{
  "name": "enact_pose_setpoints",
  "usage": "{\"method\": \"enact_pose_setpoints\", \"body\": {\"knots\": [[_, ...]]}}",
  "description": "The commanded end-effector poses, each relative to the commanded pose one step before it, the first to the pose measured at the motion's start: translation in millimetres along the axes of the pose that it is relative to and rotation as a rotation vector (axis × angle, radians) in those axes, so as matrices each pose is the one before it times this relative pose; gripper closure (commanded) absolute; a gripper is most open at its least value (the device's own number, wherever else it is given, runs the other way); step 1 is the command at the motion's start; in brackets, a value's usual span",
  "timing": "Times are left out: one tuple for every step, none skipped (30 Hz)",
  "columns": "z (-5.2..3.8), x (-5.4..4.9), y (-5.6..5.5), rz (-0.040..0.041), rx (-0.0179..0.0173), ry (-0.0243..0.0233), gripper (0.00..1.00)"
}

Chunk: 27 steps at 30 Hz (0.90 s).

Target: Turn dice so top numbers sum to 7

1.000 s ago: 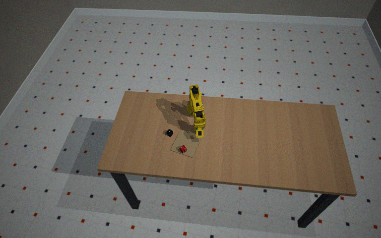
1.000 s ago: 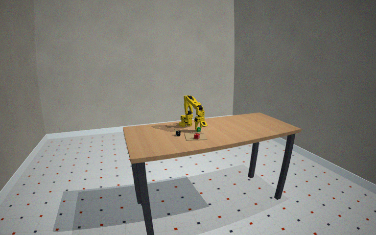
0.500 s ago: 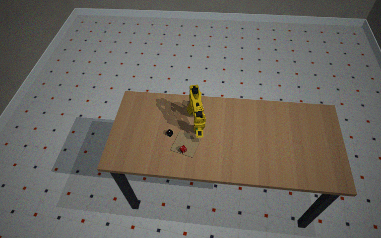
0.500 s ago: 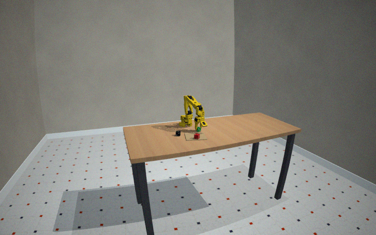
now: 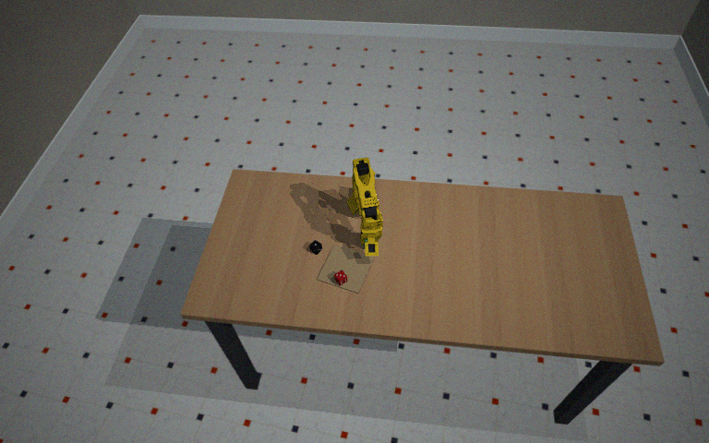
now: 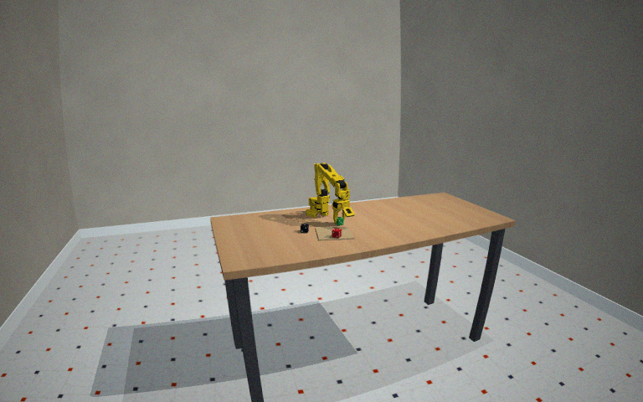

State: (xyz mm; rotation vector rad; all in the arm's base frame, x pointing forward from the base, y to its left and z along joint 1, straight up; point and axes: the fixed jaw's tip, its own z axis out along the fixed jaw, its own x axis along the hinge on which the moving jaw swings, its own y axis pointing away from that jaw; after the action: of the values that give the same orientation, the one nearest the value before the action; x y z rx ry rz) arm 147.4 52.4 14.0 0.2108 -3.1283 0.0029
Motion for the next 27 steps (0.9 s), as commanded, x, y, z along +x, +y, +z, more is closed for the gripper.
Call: {"method": "enact_pose_setpoints", "body": {"knots": [[-6.768,-4.48,-0.84,0.00027,-0.00490,-0.02946,1.00],[-1.696,-0.29,0.19,0.00000,0.00000,0.00000,1.00],[-2.002,-0.30,0.21,0.00000,-0.00003,0.00000,1.00],[-2.284,-0.31,0.24,0.00000,-0.00003,0.00000,1.00],[-2.542,-0.28,0.26,0.00000,-0.00003,0.00000,1.00],[-2.765,-0.26,0.26,0.00000,-0.00003,0.00000,1.00],[-2.941,-0.20,0.28,0.00000,-0.00003,0.00000,1.00],[-3.062,-0.14,0.27,0.00000,-0.00003,0.00003,1.00],[-3.142,-0.07,0.27,0.00000,-0.00003,0.00000,1.00],[0.000,0.00,0.00,0.00000,0.00000,0.00000,1.00],[0.000,0.00,0.00,0.00000,0.00000,0.00000,1.00],[-3.152,0.00,0.25,0.00000,-0.00005,0.00000,1.00],[-3.108,0.08,0.24,0.00000,-0.00003,0.00000,1.00],[-3.016,0.15,0.22,0.00000,-0.00003,0.00000,1.00],[-2.857,0.21,0.20,0.00000,-0.00003,0.00003,1.00],[-2.649,0.24,0.17,0.00000,-0.00003,0.00000,1.00],[-2.410,0.27,0.15,0.00000,-0.00003,0.00000,1.00],[-2.116,0.27,0.13,0.00000,-0.00003,0.00000,1.00],[-1.809,0.26,0.10,0.00000,0.00000,0.00000,1.00],[-1.489,0.23,0.07,0.00000,-0.00003,0.00000,1.00],[-1.151,0.19,0.06,0.00000,0.00000,0.00000,1.00],[-0.842,0.14,0.04,0.00000,-0.00003,0.00000,1.00],[-0.545,0.10,0.03,0.00000,0.00000,0.00000,1.00],[-0.303,0.05,0.01,0.00000,0.00000,0.00000,1.00],[-0.121,0.02,0.00,0.00000,0.00000,0.00000,1.00],[-0.018,0.01,0.00,0.00000,0.00000,0.00000,1.00],[0.000,0.00,0.00,0.00000,0.00000,0.00000,1.00]]}}
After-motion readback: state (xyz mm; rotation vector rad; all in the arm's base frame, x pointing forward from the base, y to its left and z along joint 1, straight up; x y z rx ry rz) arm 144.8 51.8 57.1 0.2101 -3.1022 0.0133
